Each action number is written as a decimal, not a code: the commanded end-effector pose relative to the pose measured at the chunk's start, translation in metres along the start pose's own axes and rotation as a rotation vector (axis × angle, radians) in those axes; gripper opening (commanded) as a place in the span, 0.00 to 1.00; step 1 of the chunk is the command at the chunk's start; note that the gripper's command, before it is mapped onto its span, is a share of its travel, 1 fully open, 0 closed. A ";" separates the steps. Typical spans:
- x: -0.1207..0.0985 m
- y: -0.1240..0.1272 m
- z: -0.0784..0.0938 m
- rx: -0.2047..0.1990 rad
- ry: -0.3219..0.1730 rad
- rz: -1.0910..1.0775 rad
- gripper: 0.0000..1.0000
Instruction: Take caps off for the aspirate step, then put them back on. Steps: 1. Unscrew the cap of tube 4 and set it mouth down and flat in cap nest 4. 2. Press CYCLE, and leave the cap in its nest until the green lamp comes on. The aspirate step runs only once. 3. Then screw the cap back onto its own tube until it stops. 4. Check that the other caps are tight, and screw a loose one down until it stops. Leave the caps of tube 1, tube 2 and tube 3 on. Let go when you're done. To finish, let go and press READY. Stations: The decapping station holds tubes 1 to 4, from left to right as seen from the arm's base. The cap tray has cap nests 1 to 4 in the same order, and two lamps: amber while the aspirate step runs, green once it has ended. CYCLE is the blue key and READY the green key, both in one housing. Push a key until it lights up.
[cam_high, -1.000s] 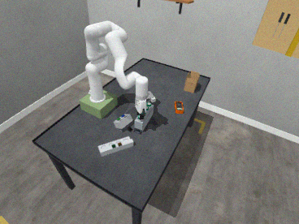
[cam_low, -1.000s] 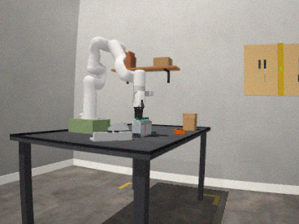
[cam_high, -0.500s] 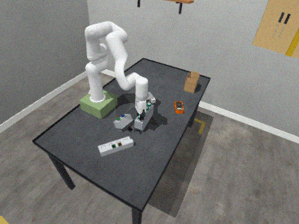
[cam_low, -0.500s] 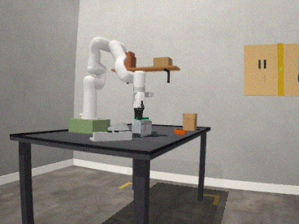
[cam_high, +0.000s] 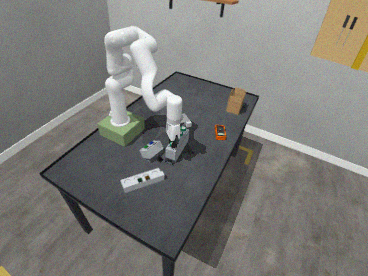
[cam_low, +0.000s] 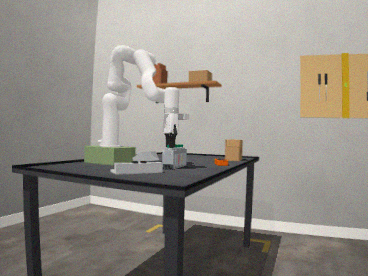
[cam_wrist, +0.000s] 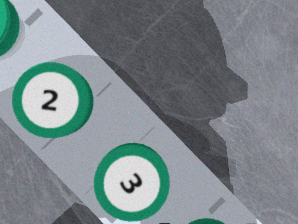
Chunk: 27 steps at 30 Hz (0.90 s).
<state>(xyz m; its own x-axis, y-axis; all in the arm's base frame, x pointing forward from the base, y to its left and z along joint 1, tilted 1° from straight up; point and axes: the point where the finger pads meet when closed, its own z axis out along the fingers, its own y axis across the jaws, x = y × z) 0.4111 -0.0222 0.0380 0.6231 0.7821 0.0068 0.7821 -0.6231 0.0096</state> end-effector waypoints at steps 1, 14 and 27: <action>0.001 0.001 -0.001 0.000 0.007 0.000 0.00; 0.001 0.001 -0.001 -0.002 0.007 -0.431 0.00; 0.001 0.001 -0.002 -0.003 0.007 -0.921 0.00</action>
<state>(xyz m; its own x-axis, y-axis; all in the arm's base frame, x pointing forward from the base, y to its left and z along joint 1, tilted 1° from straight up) 0.4112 -0.0222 0.0383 -0.0070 1.0000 -0.0008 0.9999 0.0070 0.0128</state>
